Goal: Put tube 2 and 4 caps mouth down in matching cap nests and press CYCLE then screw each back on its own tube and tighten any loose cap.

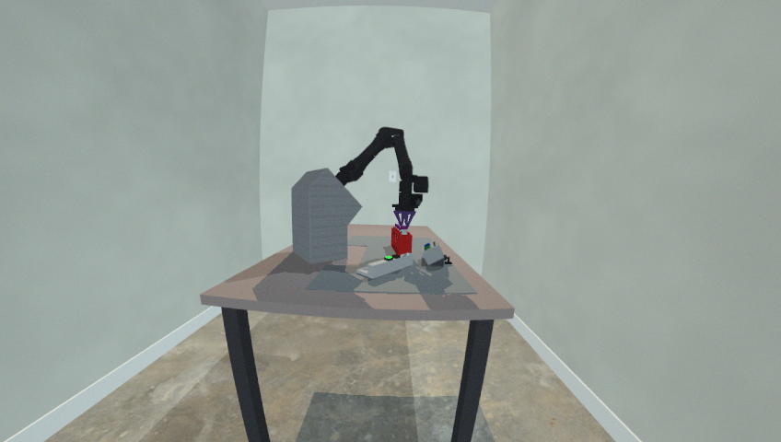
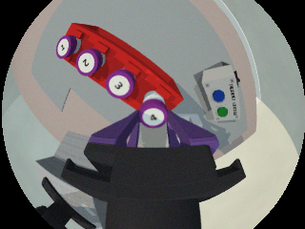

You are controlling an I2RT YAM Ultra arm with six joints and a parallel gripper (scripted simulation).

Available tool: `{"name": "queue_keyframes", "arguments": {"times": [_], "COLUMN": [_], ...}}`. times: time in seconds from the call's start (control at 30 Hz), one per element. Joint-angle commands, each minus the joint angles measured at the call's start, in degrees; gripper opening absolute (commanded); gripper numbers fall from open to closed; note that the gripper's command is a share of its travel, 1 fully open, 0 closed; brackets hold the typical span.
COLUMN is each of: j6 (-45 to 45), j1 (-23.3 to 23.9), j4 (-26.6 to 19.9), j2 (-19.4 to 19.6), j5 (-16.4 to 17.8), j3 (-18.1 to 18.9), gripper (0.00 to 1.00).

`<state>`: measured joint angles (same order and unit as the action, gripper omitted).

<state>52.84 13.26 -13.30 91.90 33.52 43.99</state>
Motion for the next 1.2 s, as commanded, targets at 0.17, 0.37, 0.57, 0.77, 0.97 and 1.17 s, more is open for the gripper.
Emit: {"name": "queue_keyframes", "arguments": {"times": [0.17, 0.37, 0.57, 0.77, 0.97, 1.17], "j6": [-0.1, -0.1, -0.2, -0.2, -0.6, -0.8], "j1": [0.2, 0.1, 0.1, 0.0, -0.3, -0.5], "j4": [-0.1, -0.2, -0.4, -0.2, 0.6, 1.3], "j2": [-0.3, -0.2, -0.1, 0.0, 0.5, 0.9], "j5": [-0.1, -0.1, -0.1, -0.1, -0.3, -0.4], "j3": [0.3, 0.5, 0.8, 0.8, 0.7, 0.5], "gripper": [0.0, 0.0, 0.0, 0.0, 0.0, 0.0]}}
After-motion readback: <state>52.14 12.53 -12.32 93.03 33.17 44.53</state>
